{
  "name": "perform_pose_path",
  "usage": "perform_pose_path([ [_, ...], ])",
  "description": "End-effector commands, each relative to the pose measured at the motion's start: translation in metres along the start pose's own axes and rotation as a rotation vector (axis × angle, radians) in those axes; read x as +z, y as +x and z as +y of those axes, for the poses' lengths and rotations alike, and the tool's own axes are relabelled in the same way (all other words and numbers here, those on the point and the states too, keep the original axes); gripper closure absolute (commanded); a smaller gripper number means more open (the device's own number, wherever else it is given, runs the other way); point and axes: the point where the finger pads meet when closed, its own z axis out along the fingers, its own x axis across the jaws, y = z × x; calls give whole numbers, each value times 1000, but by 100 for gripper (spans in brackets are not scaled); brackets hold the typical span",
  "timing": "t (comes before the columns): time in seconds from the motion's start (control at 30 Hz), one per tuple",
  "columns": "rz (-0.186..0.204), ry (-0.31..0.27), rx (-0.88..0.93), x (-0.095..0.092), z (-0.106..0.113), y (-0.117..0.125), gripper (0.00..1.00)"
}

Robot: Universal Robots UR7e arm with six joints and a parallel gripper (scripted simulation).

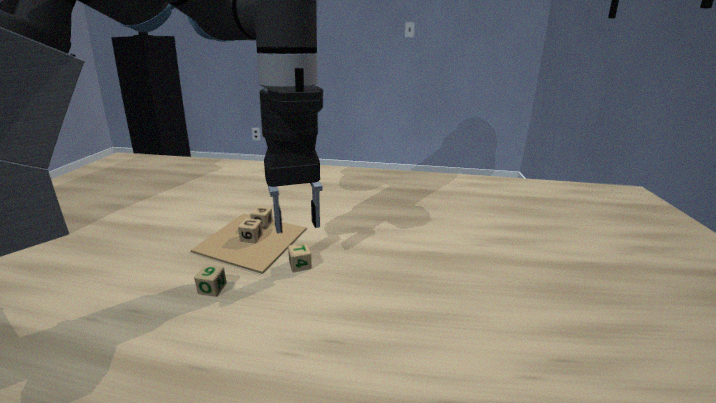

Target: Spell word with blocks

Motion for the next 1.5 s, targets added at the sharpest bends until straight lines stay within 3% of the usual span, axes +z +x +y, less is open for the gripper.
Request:
perform_pose_path([
  [0.0,-2,3,-2,11,-1,-2,6],
  [0.63,-2,3,-2,29,-1,-2,6],
  [1.47,-2,3,-2,30,0,-2,6],
])
